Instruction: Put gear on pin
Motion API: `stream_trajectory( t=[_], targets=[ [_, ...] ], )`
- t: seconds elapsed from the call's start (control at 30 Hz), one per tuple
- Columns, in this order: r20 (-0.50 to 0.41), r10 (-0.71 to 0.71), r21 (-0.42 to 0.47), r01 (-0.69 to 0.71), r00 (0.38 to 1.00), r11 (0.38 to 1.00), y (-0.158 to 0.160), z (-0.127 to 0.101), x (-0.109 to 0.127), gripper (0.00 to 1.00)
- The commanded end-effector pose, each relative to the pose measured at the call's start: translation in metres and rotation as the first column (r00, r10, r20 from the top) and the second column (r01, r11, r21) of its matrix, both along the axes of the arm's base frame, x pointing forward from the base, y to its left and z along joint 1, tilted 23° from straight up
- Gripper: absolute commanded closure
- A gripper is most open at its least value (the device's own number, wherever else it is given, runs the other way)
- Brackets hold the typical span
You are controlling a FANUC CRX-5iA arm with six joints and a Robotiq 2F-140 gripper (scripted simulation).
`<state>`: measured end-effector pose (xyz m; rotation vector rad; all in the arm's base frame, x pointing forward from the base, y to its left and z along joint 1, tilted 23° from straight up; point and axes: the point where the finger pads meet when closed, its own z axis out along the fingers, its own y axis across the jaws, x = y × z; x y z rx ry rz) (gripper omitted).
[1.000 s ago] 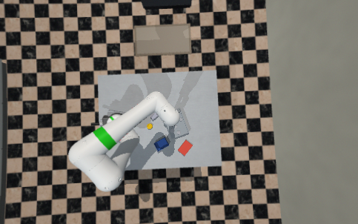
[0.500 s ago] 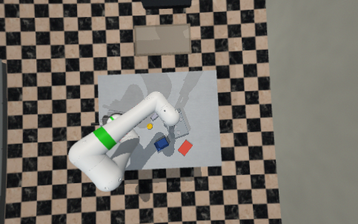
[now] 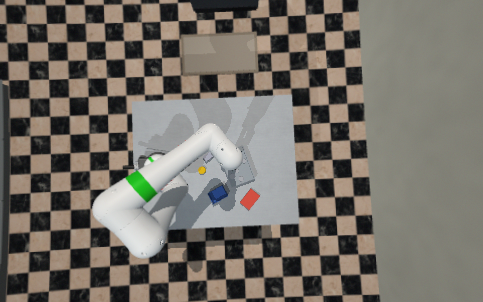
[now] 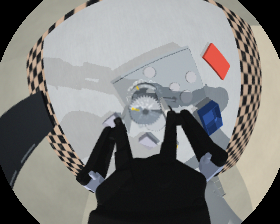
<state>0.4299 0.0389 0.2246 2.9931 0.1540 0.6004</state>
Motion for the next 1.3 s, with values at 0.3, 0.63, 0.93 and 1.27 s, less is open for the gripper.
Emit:
stream_trajectory(
  t=[0.3, 0.63, 0.93, 1.27],
  targets=[
    [0.0, 0.0, 0.0, 0.0, 1.0, 1.0, 0.0, 0.0, 0.0, 1.0],
    [0.0, 0.0, 0.0, 0.0, 1.0, 1.0, -0.001, -0.013, 0.006, 1.0],
    [0.0, 0.0, 0.0, 0.0, 1.0, 1.0, -0.001, -0.02, 0.009, 1.0],
    [0.0, 0.0, 0.0, 0.0, 1.0, 1.0, -0.001, -0.021, 0.009, 1.0]
  ],
)
